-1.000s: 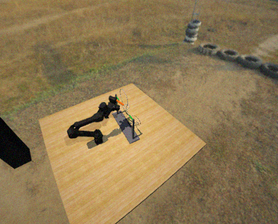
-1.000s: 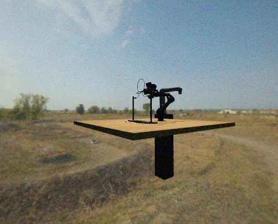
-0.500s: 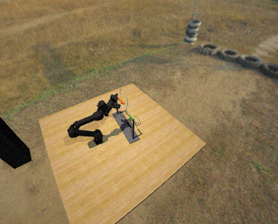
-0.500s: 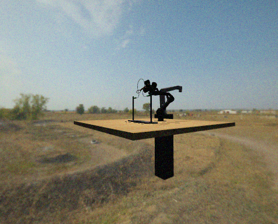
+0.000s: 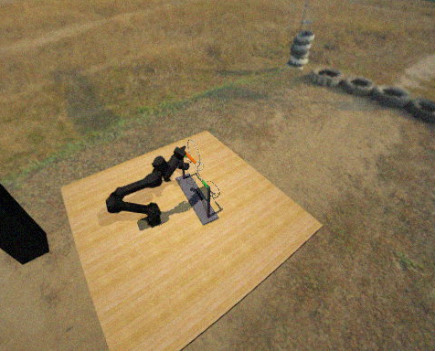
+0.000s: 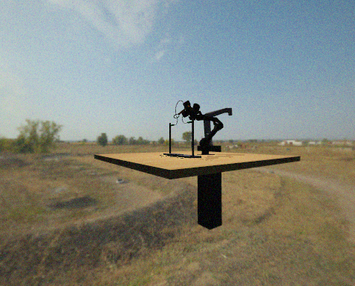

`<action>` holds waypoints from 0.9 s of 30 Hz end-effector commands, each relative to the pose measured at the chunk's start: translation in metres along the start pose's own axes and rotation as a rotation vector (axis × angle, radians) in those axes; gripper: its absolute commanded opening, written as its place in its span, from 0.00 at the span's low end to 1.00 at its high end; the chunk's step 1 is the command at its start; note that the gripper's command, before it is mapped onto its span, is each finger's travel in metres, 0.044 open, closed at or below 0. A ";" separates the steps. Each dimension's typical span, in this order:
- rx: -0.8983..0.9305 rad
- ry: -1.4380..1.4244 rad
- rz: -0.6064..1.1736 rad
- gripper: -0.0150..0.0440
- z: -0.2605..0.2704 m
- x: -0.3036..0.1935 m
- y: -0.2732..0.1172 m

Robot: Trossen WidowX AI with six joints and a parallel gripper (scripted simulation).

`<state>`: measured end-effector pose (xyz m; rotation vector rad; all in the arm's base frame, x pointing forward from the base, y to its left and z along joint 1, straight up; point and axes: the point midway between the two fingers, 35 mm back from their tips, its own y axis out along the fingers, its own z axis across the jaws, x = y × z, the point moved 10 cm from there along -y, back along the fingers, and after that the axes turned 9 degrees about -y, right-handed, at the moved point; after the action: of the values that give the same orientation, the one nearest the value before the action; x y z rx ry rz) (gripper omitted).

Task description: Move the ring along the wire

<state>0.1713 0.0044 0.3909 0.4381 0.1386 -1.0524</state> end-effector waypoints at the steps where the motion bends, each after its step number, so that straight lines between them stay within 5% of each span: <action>1: -0.016 -0.019 0.005 0.00 0.003 0.000 0.000; 27: -0.232 -0.264 0.020 0.00 0.017 -0.002 0.003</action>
<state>0.1708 0.0001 0.4058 0.1232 0.0355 -1.0548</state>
